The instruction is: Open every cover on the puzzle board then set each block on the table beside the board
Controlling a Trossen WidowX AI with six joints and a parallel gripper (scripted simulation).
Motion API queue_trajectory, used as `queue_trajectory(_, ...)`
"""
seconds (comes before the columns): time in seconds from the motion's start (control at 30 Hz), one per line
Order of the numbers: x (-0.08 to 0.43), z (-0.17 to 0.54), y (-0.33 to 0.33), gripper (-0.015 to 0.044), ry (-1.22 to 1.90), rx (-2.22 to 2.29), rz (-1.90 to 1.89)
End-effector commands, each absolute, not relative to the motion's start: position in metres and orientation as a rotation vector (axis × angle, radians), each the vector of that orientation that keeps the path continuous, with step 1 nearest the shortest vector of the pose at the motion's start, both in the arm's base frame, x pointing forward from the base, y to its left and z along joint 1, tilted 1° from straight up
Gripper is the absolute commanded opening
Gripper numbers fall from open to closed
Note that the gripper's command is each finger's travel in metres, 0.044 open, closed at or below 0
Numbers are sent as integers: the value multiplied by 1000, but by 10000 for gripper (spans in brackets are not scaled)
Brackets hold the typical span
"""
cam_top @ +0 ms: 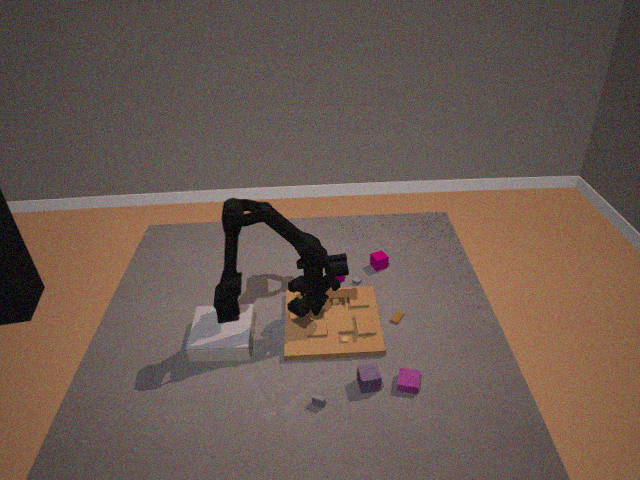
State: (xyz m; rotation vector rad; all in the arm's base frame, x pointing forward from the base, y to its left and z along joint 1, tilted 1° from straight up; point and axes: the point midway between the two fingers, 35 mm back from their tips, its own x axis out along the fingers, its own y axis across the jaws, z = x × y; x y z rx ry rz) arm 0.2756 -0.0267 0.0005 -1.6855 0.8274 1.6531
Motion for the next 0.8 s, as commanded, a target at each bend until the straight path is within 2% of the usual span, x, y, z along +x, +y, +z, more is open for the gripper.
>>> queue_trajectory(0.0,278,-1,-27,0,831,-1683,1652)
queue_trajectory(0.5,277,11,-28,0,830,-1684,1653)
queue_trajectory(0.67,277,26,-27,131,831,-1682,1655)
queue_trajectory(0.77,278,44,-27,144,831,-1683,1654)
